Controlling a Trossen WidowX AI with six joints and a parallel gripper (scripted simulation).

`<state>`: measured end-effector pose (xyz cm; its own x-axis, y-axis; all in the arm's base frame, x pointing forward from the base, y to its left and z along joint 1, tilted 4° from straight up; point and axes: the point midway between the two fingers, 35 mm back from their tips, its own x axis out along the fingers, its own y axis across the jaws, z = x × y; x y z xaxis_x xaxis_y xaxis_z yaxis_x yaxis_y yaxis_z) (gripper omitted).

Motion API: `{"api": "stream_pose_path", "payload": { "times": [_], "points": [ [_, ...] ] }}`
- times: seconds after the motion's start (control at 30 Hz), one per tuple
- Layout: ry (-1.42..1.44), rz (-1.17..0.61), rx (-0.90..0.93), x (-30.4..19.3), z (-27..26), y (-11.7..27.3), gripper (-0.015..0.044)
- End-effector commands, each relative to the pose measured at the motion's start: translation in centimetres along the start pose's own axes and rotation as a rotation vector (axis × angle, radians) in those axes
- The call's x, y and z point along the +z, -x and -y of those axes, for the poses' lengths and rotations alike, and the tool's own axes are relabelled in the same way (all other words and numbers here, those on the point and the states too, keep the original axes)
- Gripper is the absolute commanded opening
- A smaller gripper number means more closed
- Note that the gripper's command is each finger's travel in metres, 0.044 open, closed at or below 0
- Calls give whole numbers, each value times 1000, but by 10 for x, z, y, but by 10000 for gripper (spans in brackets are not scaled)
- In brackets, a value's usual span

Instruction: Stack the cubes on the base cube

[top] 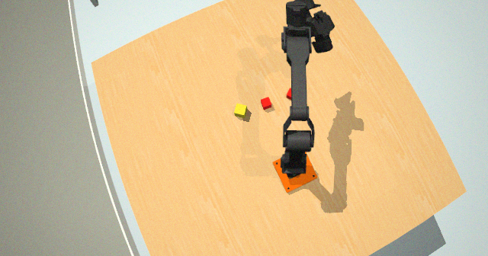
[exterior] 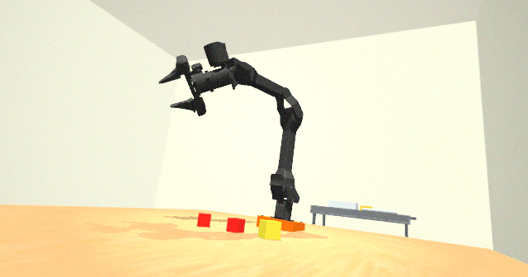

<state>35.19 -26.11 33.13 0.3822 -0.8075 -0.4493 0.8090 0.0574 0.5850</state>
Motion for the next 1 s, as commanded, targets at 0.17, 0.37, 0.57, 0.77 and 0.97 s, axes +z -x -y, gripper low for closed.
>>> {"api": "stream_pose_path", "payload": {
  "times": [0.17, 0.37, 0.57, 0.77, 0.97],
  "points": [
    [316, -112, -5, -33, 8, 1, 265],
    [733, -265, 26, -76, 21, 7, 265],
    [1138, -420, 104, -116, 38, 17, 265],
    [1528, -573, 231, -153, 58, 31, 265],
    [1894, -718, 413, -185, 81, 49, 265]
  ]
}}
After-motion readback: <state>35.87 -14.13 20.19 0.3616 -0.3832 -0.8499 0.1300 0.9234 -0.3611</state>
